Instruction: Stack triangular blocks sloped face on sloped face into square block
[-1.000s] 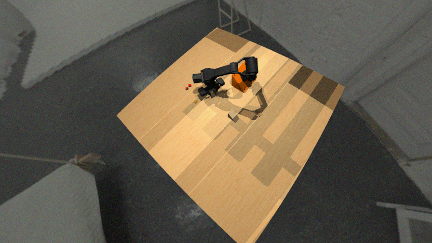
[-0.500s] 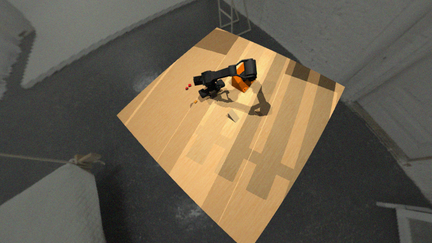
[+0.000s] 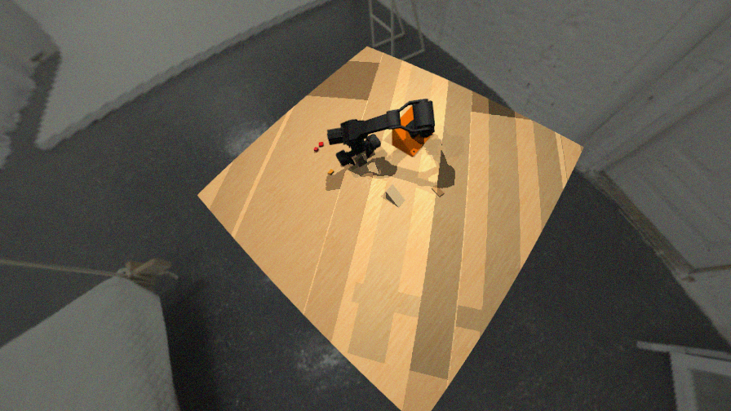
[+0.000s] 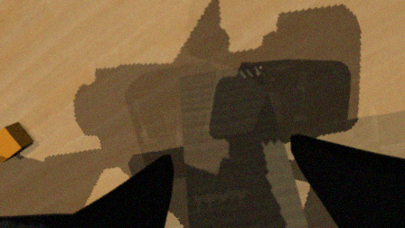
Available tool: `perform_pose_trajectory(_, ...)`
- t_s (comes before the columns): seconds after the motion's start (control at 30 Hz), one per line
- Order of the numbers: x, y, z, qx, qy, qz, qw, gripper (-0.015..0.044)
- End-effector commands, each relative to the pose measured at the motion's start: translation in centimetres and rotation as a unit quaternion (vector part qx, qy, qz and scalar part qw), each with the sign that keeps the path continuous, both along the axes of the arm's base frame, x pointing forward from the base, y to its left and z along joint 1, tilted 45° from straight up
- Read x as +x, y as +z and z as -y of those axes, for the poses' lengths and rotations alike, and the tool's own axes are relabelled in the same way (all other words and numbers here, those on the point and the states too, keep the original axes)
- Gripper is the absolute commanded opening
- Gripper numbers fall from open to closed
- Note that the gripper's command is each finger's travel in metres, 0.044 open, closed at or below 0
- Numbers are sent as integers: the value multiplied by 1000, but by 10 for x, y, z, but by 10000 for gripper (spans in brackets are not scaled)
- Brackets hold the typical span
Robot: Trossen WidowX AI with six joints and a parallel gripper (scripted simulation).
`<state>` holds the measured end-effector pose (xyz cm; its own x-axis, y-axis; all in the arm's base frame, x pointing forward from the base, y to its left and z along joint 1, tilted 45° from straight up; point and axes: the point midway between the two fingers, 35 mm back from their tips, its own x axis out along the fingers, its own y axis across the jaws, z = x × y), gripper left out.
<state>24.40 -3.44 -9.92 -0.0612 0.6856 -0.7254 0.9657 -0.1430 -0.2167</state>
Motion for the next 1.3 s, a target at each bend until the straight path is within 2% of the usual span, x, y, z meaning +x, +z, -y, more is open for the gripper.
perform_pose_trajectory(0.0, 0, 0, 0, 0, 0, 0, 1000, 420)
perform_pose_trajectory(0.03, 0, 0, 0, 0, 0, 0, 1000, 440)
perform_pose_trajectory(0.27, 0, 2, 2, 0, 0, 0, 1000, 440)
perform_pose_trajectory(0.47, 4, 43, 42, -1, 0, 0, 1000, 440)
perform_pose_trajectory(0.8, 7, 43, 42, -10, -5, 4, 1000, 440)
perform_pose_trajectory(0.97, 15, 66, 19, -144, 55, -50, 987, 440)
perform_pose_trajectory(1.13, 24, 100, -5, -302, 76, -53, 949, 440)
perform_pose_trajectory(1.27, 25, 105, -9, -323, 75, -49, 942, 440)
